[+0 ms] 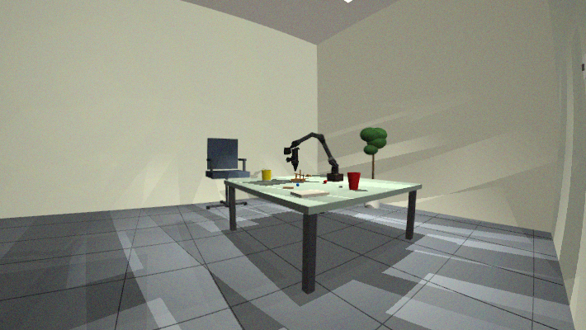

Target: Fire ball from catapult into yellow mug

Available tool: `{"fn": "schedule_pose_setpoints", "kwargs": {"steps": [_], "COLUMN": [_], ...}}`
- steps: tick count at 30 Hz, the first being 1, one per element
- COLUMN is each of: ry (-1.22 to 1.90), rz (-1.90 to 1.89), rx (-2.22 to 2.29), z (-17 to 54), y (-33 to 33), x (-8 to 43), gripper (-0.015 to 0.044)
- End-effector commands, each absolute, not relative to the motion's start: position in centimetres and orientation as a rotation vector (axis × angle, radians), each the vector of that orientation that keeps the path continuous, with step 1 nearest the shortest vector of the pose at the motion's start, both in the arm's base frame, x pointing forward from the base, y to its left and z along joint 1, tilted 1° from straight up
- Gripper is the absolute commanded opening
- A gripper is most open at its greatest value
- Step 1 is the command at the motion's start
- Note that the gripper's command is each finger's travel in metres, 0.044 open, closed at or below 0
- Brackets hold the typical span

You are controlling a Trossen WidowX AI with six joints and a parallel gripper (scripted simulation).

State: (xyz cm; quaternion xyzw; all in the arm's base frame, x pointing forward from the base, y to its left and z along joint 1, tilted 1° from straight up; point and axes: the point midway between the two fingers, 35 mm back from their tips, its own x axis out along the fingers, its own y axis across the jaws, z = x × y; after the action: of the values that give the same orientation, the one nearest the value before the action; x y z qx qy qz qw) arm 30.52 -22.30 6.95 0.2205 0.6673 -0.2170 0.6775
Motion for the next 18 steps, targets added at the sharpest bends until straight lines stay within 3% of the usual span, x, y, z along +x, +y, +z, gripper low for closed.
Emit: {"fn": "schedule_pose_setpoints", "kwargs": {"steps": [1,8,15,18], "ry": [1.47,1.473,1.454,1.473], "rz": [-0.492,-0.493,-0.496,-0.492], "rx": [0.485,0.487,0.48,0.487], "z": [11.0,9.2,15.8,13.8], "y": [-22.2,-22.4,-22.4,-22.2], "x": [30.4,30.7,30.6,30.5], "gripper": [0.044,0.044,0.044,0.0414]}}
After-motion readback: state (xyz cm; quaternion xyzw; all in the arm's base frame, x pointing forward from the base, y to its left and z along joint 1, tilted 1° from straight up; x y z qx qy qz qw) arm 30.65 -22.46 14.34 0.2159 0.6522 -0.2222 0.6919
